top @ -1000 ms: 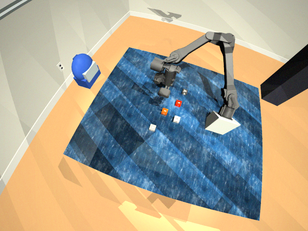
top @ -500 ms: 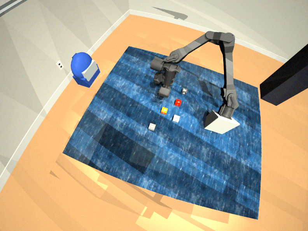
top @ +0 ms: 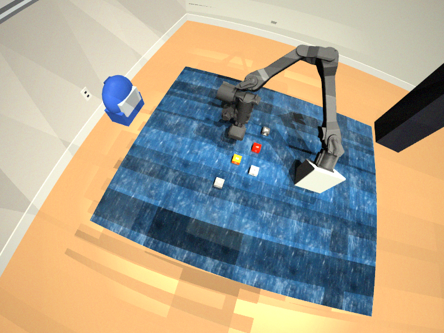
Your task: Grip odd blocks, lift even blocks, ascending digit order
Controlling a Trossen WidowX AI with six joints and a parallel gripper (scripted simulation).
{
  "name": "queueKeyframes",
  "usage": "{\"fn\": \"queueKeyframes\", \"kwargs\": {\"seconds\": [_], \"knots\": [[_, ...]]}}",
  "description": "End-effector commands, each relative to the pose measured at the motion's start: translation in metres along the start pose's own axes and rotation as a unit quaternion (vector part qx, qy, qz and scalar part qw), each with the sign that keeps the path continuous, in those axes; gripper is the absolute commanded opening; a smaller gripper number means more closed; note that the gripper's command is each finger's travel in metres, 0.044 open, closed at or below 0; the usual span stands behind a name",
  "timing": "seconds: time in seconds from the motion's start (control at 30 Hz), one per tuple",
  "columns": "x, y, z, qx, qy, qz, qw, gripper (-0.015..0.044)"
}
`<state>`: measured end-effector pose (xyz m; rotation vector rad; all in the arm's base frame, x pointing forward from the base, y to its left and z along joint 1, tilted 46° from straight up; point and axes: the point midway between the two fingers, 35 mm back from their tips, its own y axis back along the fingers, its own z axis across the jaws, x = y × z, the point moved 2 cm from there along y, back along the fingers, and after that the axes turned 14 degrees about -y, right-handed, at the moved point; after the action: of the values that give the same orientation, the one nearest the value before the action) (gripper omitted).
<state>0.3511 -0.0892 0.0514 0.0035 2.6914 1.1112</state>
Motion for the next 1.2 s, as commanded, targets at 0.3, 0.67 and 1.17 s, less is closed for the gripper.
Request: {"fn": "queueKeyframes", "kwargs": {"seconds": [0.3,0.67,1.17], "knots": [[0.000,0.000,0.000,0.000,0.001,0.000,1.000,0.0120],[0.000,0.006,0.000,0.000,0.001,0.000,1.000,0.0120],[0.000,0.015,0.000,0.000,0.001,0.000,1.000,0.0120]]}}
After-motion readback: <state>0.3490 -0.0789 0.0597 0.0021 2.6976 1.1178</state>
